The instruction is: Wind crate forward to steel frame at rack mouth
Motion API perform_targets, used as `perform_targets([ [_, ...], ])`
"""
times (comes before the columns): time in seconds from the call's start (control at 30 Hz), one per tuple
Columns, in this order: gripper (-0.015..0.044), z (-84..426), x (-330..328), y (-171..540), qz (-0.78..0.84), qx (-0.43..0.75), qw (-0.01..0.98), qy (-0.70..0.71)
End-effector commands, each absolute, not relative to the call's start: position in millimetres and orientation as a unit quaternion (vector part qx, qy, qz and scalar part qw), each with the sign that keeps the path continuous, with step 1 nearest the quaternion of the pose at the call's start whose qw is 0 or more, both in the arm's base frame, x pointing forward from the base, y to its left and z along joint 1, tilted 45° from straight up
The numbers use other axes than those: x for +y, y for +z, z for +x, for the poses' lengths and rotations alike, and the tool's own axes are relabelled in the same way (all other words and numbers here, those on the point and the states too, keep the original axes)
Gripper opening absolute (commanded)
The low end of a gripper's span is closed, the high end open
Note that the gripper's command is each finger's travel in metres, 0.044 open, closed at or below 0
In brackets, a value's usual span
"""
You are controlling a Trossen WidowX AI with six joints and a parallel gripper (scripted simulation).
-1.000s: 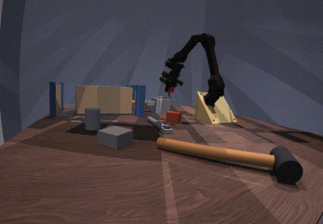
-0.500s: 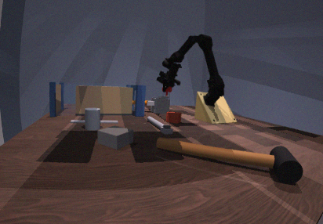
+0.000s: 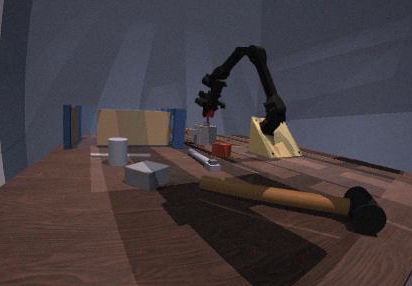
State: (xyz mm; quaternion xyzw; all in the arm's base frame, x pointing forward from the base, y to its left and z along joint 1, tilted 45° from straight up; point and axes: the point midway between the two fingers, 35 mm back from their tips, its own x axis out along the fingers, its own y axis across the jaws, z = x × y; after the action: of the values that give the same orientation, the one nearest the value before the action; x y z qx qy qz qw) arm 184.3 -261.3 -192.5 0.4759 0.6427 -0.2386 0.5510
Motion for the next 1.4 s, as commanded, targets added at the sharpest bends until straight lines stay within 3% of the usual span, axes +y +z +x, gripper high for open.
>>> perform_targets([
  [0.0,0.0,204.8,-261.3,-195.1,0.478,0.635,0.562,-0.229],
  [1.37,0.0,251.3,-255.3,-197.6,0.479,0.634,0.563,-0.228],
])
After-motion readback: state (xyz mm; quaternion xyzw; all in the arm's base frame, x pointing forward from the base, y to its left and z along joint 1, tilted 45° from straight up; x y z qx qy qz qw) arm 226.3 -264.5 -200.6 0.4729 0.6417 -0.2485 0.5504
